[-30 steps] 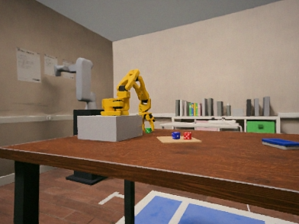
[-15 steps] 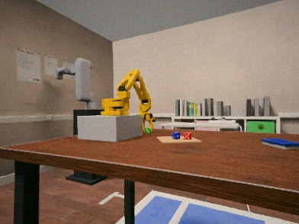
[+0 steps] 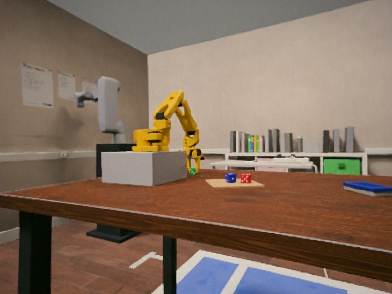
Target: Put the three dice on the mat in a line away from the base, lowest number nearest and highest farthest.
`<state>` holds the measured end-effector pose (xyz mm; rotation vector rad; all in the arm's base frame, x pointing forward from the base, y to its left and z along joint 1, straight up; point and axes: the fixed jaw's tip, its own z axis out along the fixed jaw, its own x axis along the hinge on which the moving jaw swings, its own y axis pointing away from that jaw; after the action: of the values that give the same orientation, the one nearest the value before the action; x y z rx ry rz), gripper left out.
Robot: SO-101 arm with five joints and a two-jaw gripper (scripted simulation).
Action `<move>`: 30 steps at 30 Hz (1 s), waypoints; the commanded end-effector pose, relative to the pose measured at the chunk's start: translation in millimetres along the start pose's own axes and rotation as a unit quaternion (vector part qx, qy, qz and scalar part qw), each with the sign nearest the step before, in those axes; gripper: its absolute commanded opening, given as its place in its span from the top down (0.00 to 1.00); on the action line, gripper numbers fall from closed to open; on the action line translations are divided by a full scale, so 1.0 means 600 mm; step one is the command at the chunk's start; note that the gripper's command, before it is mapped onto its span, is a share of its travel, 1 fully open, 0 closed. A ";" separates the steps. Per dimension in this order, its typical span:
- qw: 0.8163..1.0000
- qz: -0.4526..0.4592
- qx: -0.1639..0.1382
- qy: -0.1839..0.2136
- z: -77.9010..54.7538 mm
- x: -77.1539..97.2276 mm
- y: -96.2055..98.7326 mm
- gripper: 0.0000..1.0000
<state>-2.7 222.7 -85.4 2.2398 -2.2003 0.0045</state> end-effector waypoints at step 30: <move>1.000 -0.001 0.000 0.000 0.003 0.000 -0.004 1.00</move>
<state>-1.7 222.7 -85.4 2.2400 -2.2005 0.0044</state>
